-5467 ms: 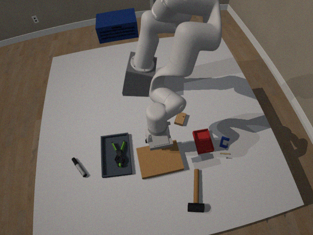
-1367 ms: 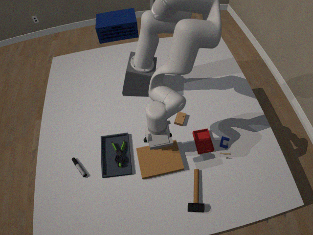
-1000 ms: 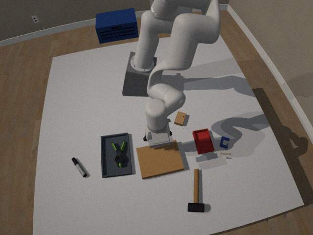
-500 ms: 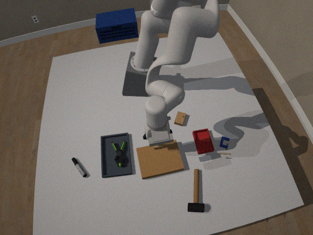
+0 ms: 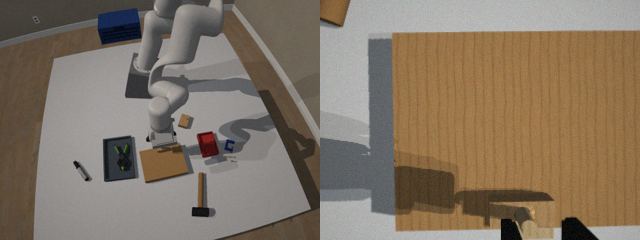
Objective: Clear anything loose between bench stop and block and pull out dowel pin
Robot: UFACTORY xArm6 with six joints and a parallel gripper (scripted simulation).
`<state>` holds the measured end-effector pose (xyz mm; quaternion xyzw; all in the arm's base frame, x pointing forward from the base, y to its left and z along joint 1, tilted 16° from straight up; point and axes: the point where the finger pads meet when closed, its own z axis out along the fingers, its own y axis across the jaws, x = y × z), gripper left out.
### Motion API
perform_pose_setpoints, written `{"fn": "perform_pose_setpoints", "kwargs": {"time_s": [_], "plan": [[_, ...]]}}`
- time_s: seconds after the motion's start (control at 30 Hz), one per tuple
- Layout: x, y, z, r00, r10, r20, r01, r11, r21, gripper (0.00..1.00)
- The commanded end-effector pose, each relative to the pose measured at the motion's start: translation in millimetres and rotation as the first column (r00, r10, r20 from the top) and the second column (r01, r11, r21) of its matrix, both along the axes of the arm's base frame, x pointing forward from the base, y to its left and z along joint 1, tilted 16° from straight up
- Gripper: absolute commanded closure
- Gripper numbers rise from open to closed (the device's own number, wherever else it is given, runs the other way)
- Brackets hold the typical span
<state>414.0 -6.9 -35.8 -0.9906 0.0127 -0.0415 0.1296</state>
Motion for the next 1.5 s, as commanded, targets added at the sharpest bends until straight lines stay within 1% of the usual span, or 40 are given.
{"fn": "perform_pose_setpoints", "kwargs": {"time_s": [0.0,0.27,0.37,0.43,0.53,0.6,0.63,0.8,0.93,0.97,1.0,1.47], "plan": [[1.6,-0.5,1.6,1.0,-0.001,0.004,0.001,1.0,-0.001,0.72],[1.7,-0.7,1.5,1.0,-0.001,0.004,0.001,1.0,-0.001,0.72],[7.0,-11.2,-2.4,1.0,-0.005,0.003,0.005,1.0,-0.001,0.72],[15.6,-31.0,-9.8,1.0,-0.013,0.001,0.013,1.0,-0.001,0.72],[27.7,-73.3,-26.2,0.999,-0.032,-0.003,0.032,0.999,-0.001,0.72],[27.7,-73.3,-26.2,0.999,-0.032,-0.003,0.032,0.999,-0.001,0.72],[31.9,-94.8,-34.7,0.999,-0.039,-0.005,0.039,0.999,0.0,0.72],[28.5,-138.1,-51.7,0.998,-0.066,-0.013,0.066,0.998,0.001,0.72],[30.0,-172.8,-67.1,0.997,-0.071,-0.015,0.071,0.997,0.002,0.72],[31.2,-181.1,-71.2,0.997,-0.071,-0.015,0.071,0.997,0.002,0.45],[32.0,-185.9,-73.6,0.997,-0.071,-0.015,0.071,0.997,0.002,0.45],[32.0,-185.9,-73.6,0.997,-0.071,-0.015,0.071,0.997,0.002,0.45]]}}
